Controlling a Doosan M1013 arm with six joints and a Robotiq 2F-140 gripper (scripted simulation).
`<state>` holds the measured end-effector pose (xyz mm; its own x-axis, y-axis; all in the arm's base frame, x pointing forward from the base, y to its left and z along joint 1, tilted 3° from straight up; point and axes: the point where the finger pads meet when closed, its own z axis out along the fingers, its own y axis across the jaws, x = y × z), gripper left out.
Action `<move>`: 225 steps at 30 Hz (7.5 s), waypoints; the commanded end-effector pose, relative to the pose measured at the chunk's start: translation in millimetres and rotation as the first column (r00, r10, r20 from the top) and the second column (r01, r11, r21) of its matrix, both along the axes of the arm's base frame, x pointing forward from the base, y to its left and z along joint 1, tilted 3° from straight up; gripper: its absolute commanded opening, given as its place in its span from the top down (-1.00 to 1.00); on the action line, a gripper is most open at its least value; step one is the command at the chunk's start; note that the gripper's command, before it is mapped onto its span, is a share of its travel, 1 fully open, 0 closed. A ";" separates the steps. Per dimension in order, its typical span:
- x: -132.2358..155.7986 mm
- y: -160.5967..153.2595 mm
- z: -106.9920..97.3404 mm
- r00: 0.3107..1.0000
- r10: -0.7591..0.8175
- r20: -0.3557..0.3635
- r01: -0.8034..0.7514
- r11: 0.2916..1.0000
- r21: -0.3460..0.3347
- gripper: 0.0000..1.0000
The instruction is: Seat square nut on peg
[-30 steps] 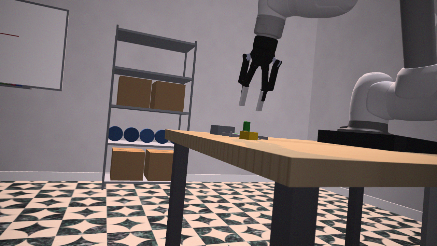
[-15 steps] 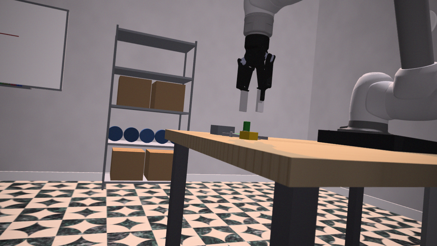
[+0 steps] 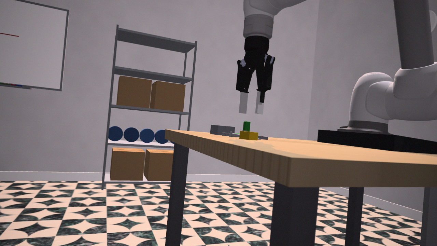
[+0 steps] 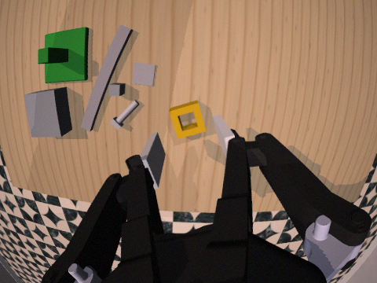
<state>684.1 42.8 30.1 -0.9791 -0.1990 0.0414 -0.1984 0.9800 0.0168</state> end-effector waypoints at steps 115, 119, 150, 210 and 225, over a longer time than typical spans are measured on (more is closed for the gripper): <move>-119.9 -176.6 -8.4 0.941 -0.337 0.000 0.337 0.941 -0.015 1.00; -119.9 -176.6 -8.4 0.941 -0.337 0.000 0.337 0.941 -0.015 1.00; -120.8 -176.4 -25.8 0.941 -0.337 0.000 0.337 0.941 -0.015 1.00; -115.1 -178.0 4.0 0.941 -0.337 0.000 0.337 0.941 -0.015 -1.00; -115.3 -177.5 99.6 0.941 -0.337 0.000 0.337 0.941 -0.015 -1.00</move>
<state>568.8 -134.7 129.2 -0.9887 0.1435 0.0444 0.1437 0.9896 0.0020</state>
